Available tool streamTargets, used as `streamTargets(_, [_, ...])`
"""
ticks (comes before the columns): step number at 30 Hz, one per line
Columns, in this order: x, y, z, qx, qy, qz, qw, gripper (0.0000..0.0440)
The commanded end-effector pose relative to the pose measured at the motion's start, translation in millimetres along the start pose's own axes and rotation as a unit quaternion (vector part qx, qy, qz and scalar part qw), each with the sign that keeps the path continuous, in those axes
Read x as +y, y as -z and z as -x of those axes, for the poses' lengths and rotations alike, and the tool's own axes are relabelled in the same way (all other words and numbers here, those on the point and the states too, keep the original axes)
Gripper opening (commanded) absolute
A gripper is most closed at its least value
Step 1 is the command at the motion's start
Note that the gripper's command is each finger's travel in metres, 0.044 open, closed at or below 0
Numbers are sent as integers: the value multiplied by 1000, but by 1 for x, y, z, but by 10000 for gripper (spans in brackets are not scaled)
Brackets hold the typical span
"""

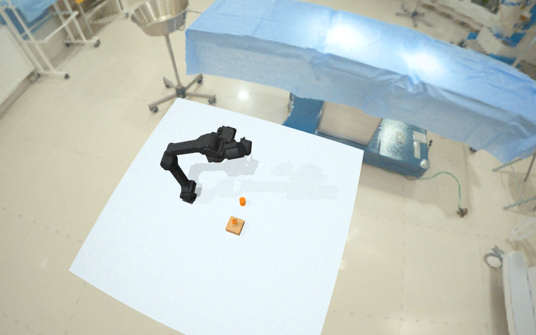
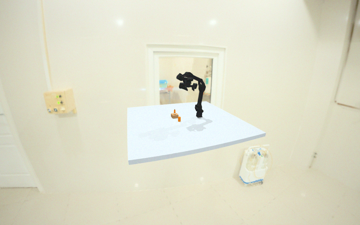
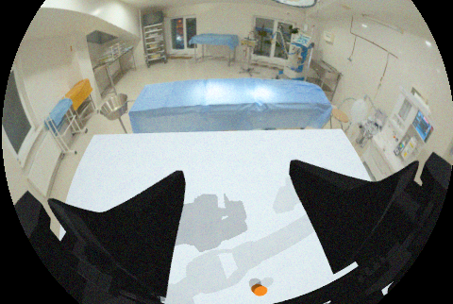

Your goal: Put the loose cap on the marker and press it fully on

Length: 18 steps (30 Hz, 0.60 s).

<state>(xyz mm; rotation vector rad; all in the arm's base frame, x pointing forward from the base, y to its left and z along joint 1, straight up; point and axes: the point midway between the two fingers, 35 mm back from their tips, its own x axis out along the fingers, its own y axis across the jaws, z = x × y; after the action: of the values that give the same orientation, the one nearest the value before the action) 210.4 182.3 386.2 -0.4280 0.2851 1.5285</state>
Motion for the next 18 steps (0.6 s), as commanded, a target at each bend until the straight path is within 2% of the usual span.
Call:
streamTargets(1, [-7,14,-3,21,-1,-11,1000,324])
streamTargets(18, [-30,64,-2,99,1,-43,994,322])
